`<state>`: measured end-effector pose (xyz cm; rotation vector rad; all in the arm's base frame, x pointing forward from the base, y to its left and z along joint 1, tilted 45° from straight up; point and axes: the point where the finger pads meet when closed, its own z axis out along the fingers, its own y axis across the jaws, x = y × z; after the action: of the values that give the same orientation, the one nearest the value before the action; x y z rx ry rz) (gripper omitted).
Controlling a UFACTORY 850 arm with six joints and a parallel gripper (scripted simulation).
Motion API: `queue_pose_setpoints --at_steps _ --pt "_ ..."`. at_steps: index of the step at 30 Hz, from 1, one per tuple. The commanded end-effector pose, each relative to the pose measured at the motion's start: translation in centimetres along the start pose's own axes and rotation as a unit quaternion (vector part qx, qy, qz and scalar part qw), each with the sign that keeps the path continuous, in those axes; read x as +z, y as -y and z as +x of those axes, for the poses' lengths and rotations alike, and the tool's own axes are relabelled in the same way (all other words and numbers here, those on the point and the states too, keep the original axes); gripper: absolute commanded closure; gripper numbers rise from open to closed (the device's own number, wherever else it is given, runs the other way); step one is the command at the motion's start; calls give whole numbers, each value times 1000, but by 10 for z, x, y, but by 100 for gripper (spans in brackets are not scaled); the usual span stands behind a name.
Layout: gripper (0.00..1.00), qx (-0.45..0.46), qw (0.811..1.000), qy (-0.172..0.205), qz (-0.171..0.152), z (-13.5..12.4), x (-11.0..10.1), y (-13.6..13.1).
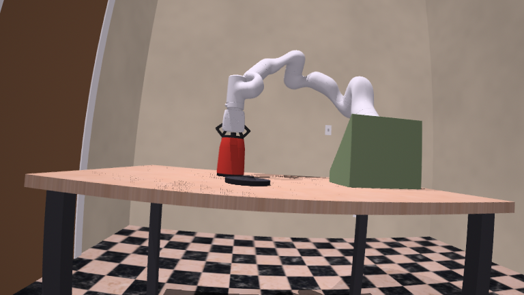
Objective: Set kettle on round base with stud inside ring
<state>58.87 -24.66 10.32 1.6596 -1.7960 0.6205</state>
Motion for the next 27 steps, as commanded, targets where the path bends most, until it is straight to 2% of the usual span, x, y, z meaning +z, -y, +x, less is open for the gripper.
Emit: queue_pose_setpoints --at_steps 1,8,9,27 --pt "19 0 1000 0 1 0 -1 1" --pt "19 0 1000 0 1 0 -1 1" --pt "100 0 1000 0 1 0 -1 1" --pt "100 0 1000 0 1 0 -1 1"
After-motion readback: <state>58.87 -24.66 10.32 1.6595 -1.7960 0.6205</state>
